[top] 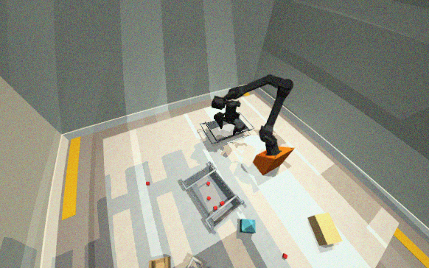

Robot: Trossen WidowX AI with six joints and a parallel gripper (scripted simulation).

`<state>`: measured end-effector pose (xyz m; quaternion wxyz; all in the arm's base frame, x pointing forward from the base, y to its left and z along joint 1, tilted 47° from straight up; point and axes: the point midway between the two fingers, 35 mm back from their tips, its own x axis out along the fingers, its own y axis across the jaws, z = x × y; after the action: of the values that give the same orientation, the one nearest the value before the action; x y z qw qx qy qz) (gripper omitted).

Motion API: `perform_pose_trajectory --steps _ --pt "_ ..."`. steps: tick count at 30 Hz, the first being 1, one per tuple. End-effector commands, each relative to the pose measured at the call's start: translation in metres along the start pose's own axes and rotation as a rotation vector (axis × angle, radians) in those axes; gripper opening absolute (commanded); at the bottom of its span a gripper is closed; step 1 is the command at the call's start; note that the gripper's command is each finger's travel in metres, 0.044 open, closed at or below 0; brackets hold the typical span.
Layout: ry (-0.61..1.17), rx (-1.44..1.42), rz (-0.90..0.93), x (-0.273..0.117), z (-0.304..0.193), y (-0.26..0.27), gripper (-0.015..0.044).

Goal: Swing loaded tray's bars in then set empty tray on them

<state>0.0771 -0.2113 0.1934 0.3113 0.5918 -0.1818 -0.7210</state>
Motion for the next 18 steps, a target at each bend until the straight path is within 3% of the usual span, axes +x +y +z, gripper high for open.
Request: perform_pose_trajectory --steps 1,4,18 --pt "-0.032 0.307 0.060 0.002 0.033 -0.018 0.0440" --pt "-0.049 0.429 0.091 0.003 0.046 -0.026 0.0440" --pt "-0.049 0.429 0.087 0.023 0.044 -0.022 0.0440"
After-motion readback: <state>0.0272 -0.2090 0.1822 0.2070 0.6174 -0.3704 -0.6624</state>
